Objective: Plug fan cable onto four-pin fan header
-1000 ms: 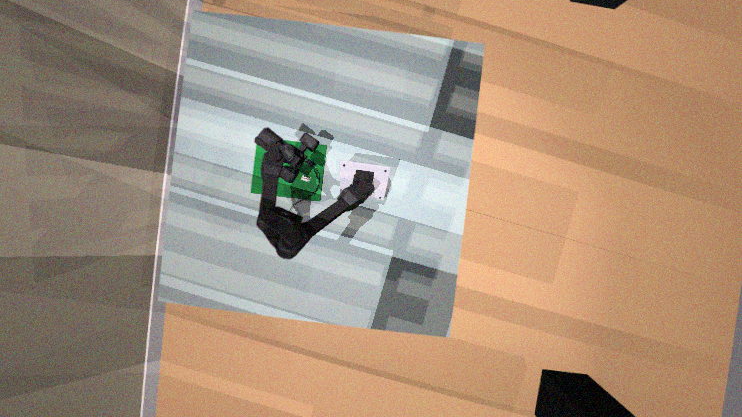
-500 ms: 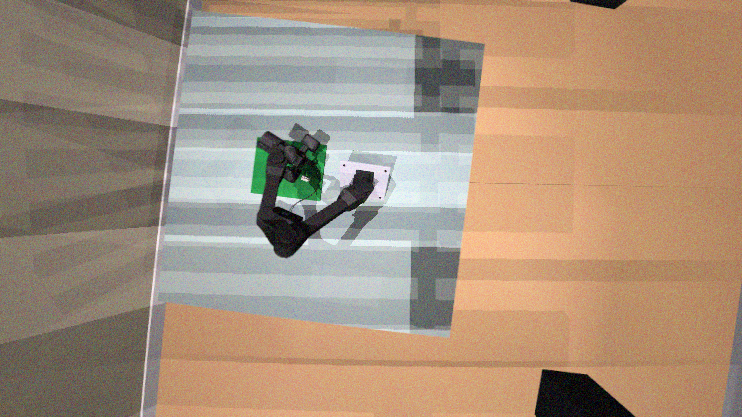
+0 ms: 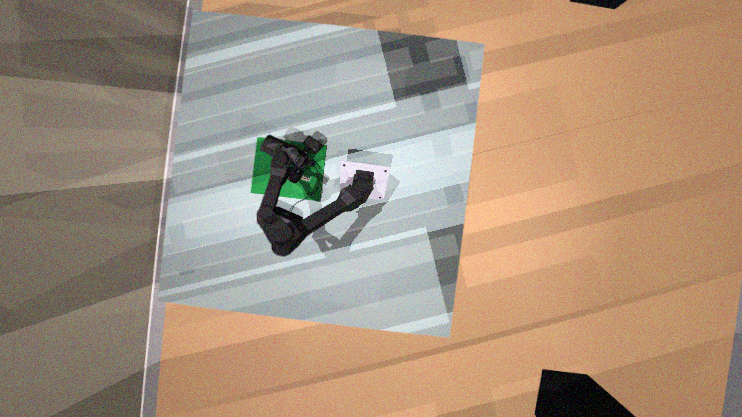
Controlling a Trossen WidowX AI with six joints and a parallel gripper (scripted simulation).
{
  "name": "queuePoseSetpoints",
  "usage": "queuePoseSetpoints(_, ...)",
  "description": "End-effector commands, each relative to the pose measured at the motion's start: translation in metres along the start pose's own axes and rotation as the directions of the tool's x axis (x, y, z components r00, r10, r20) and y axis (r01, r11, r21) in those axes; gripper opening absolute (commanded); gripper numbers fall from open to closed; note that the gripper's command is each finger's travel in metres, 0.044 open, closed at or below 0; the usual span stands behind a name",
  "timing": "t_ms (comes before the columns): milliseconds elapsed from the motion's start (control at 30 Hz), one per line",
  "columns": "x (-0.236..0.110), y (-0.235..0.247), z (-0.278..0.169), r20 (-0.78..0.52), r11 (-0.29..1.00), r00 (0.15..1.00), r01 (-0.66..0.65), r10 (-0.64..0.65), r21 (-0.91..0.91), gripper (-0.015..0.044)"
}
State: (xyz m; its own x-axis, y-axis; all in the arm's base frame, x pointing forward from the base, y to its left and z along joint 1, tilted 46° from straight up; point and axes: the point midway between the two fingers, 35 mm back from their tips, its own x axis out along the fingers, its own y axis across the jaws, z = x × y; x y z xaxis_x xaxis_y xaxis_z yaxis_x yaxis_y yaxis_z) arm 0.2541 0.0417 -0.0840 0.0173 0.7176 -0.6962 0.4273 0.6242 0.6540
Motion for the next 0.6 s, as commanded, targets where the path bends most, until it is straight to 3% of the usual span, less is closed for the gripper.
queuePoseSetpoints(0,0.0047,-0.0016,-0.0033,-0.011,1.000,1.000,-0.001,0.002,0.011,0.0440)
queuePoseSetpoints(167,0.0047,-0.0016,-0.0033,-0.011,1.000,1.000,-0.001,0.002,0.011,0.0440)
queuePoseSetpoints(567,0.0027,-0.0008,-0.0017,-0.005,1.000,1.000,0.000,0.000,0.004,0.0125)
